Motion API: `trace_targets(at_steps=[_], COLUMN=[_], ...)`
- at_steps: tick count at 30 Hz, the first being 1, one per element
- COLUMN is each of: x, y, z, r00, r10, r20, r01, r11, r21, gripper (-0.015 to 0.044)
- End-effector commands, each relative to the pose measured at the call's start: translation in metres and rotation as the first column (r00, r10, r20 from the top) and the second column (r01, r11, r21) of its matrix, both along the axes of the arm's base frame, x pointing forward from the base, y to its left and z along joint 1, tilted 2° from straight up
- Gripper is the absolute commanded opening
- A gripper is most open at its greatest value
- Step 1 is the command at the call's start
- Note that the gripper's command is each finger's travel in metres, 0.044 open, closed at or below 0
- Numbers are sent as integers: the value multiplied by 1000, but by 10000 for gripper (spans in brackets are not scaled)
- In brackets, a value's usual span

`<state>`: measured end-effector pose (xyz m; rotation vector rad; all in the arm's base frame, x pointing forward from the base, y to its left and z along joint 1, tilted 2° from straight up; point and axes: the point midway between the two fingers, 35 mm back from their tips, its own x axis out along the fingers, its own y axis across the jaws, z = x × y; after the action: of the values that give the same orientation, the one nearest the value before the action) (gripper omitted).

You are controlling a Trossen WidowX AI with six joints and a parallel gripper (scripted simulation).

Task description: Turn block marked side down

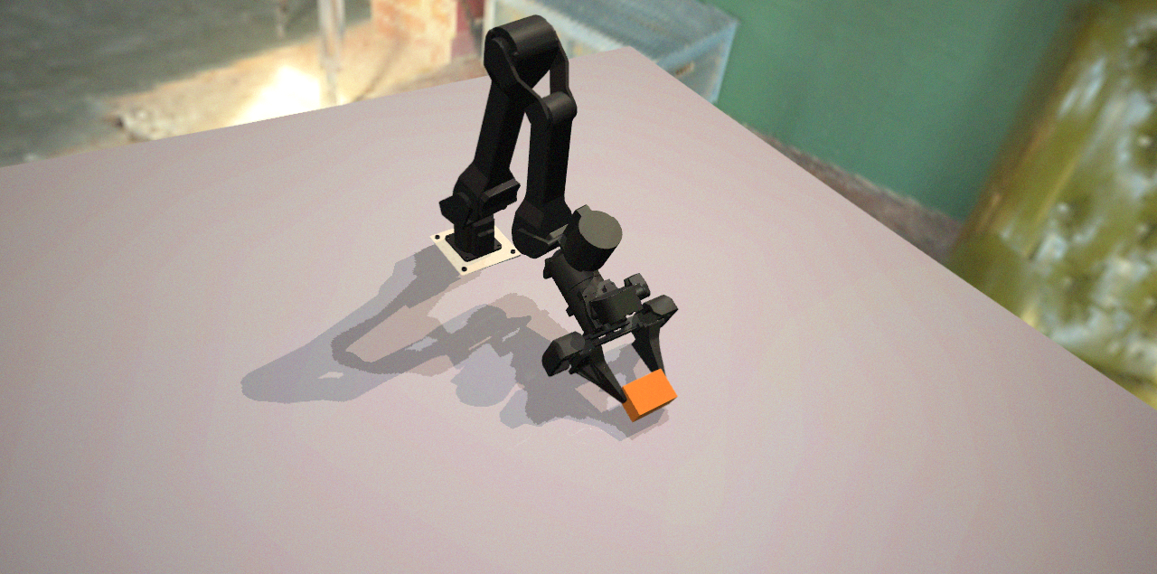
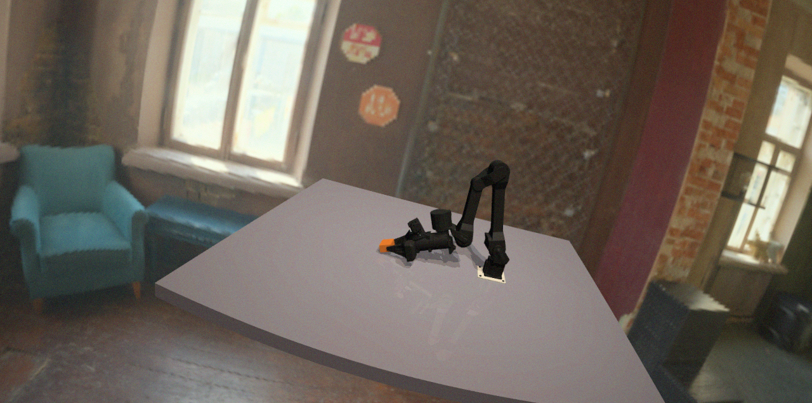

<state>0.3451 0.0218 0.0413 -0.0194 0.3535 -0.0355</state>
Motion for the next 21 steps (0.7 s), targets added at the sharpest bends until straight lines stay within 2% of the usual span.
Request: trace_targets(at_steps=[1,2,18,19,21], x=[0,0,0,0,0], y=[-1,-1,-1,-1,-1], z=[1,1,1,1,1], r00=[1000,1000,1000,1000,1000], r10=[-2,-2,-2,-2,-2], r20=[4,4,4,4,4], r01=[2,2,2,2,2], r11=[1000,1000,1000,1000,1000], r21=[-5,-5,-5,-5,-5], gripper=[0,0,420,440,440])
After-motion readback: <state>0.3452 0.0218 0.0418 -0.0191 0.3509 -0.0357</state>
